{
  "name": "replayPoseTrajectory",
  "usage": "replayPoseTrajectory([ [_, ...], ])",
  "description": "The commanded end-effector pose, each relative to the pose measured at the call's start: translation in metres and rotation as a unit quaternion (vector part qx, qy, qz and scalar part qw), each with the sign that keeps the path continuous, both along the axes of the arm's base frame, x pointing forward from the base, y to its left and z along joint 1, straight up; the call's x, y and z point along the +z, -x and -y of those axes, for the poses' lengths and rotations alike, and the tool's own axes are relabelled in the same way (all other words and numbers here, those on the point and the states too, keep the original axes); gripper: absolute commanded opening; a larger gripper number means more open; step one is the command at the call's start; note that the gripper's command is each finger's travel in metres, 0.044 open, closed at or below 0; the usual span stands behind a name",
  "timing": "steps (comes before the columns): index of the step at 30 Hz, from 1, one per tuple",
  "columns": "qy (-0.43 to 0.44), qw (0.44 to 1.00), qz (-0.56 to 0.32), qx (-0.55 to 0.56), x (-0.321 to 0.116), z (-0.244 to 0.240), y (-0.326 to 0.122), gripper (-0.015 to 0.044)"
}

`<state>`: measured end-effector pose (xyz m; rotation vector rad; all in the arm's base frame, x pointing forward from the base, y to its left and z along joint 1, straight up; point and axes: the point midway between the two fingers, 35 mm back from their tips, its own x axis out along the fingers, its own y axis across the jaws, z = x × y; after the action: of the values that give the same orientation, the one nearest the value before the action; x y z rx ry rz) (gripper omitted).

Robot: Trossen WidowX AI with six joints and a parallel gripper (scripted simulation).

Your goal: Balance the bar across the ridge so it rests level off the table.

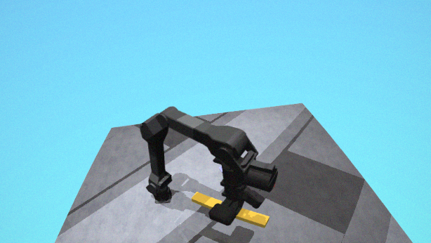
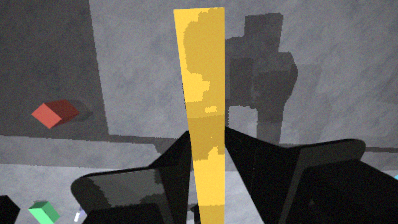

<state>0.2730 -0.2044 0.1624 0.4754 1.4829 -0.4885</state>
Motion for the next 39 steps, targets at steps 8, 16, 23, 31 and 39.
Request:
replayPoseTrajectory([
  [8,0.001,0.998,-0.001,0.06,0.001,-0.036,-0.02,0.0],
  [16,0.001,0.994,-0.001,0.105,0.001,-0.066,-0.033,0.0],
  [23,0.001,0.99,-0.001,0.144,0.002,-0.092,-0.042,0.0],
  [31,0.001,0.982,-0.001,0.188,0.002,-0.123,-0.05,0.0],
  [39,0.001,0.973,-0.001,0.231,0.002,-0.154,-0.055,0.0],
])
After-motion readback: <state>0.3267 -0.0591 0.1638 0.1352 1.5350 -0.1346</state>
